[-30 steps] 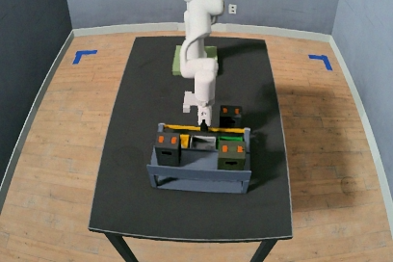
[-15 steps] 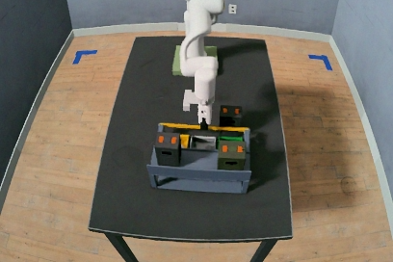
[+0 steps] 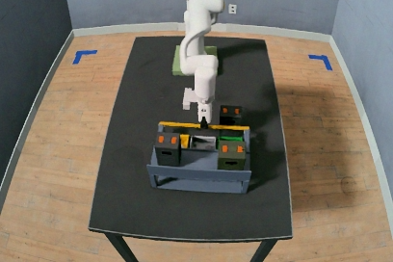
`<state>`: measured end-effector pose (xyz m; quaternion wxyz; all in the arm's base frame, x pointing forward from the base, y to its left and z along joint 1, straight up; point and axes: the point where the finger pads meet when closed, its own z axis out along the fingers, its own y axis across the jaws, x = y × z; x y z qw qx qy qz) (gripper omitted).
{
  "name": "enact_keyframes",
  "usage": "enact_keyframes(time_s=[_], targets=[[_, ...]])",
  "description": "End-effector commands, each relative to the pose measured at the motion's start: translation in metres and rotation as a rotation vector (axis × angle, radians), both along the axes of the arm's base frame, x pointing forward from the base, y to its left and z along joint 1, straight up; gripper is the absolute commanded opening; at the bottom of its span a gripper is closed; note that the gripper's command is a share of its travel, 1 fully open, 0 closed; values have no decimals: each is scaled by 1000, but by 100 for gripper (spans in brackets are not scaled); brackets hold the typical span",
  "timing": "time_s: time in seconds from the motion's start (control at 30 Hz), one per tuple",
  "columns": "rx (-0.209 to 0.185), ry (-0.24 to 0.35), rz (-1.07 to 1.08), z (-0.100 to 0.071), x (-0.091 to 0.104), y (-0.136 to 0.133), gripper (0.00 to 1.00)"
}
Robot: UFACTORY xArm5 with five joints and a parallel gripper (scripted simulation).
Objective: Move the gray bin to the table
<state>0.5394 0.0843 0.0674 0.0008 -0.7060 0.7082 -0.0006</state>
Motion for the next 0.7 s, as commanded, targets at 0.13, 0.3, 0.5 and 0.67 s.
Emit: enact_keyframes(time_s=[0.13,0.3,0.5,0.67], targets=[[-3,-6,0,7,2,0,0],[-3,-6,0,7,2,0,0],[-3,-7,0,11,2,0,0],[-3,-7,0,23,2,0,0]])
